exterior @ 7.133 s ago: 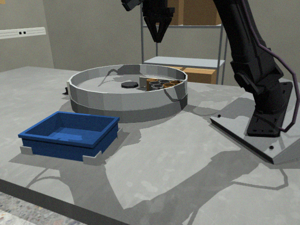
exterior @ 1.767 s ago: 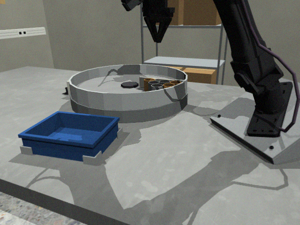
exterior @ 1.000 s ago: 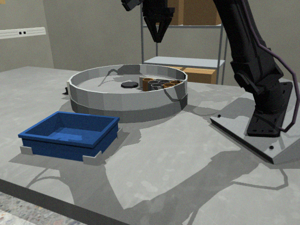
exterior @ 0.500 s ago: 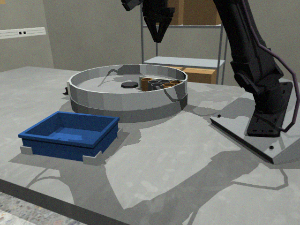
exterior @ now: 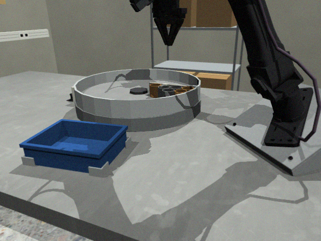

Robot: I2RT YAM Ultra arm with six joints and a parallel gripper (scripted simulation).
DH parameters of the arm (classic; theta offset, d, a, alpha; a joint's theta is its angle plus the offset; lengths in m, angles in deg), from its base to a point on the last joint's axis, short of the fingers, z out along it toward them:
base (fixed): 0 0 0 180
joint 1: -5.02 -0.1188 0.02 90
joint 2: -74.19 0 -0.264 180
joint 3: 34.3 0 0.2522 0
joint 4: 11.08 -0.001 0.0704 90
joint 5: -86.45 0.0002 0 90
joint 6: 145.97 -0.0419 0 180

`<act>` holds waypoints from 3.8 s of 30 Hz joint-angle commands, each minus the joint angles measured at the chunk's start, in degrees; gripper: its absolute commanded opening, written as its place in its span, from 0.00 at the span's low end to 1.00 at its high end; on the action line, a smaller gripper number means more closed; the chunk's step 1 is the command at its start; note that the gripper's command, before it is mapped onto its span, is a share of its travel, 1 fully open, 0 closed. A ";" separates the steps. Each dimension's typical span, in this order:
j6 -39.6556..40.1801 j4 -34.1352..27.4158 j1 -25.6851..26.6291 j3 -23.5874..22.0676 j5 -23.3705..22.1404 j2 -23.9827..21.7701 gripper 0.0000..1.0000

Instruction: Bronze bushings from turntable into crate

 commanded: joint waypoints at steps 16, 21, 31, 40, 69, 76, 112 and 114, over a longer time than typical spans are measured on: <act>0.23 -0.79 1.04 0.43 -0.33 -1.98 0.18; 0.23 -0.79 1.04 0.43 -0.33 -1.98 0.18; 0.23 -0.79 1.04 0.43 -0.33 -1.98 0.18; 0.23 -0.79 1.04 0.43 -0.33 -1.98 0.18; 0.23 -0.79 1.04 0.43 -0.33 -1.98 0.18; -0.03 -0.80 1.02 0.31 -0.33 -1.97 0.15; -48.76 20.01 -12.72 -6.80 2.48 6.55 0.15; -48.93 20.14 -12.68 -6.11 2.16 5.73 0.15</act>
